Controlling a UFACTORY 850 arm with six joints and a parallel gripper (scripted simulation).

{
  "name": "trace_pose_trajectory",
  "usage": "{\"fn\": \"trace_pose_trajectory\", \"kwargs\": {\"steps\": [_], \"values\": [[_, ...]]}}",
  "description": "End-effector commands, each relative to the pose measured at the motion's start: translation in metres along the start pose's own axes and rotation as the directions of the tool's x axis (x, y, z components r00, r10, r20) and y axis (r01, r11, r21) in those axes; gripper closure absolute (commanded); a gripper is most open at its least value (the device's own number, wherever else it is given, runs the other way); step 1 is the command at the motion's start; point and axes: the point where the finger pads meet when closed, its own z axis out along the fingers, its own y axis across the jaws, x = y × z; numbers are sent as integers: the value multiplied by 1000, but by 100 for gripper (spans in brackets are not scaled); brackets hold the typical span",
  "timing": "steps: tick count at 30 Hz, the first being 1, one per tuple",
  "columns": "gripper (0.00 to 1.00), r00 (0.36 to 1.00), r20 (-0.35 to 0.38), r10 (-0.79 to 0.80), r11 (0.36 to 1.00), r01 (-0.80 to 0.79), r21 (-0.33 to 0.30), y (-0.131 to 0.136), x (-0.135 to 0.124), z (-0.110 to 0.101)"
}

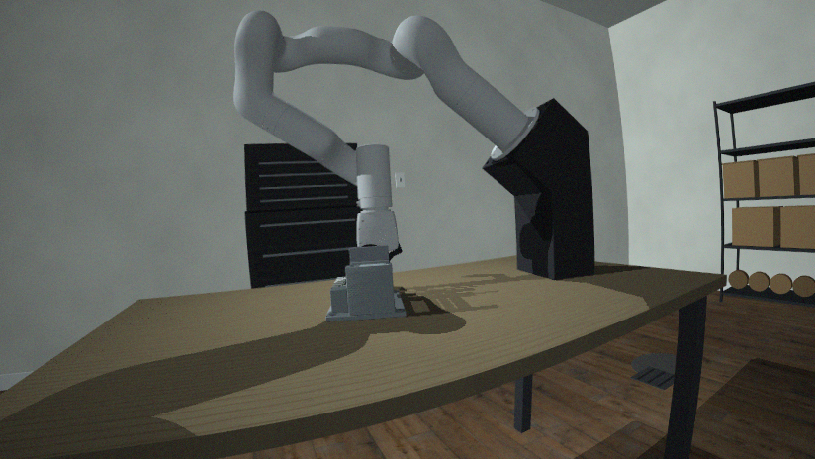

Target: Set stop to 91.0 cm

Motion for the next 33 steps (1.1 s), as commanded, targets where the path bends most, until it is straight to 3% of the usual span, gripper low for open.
{"fn": "trace_pose_trajectory", "kwargs": {"steps": [1, 33], "values": [[94, 1000, 0, 0, 1000, 0, 1, -3, 0, 2], [94, 1000, 0, 0, 1000, 0, 1, -14, 0, 6]]}}
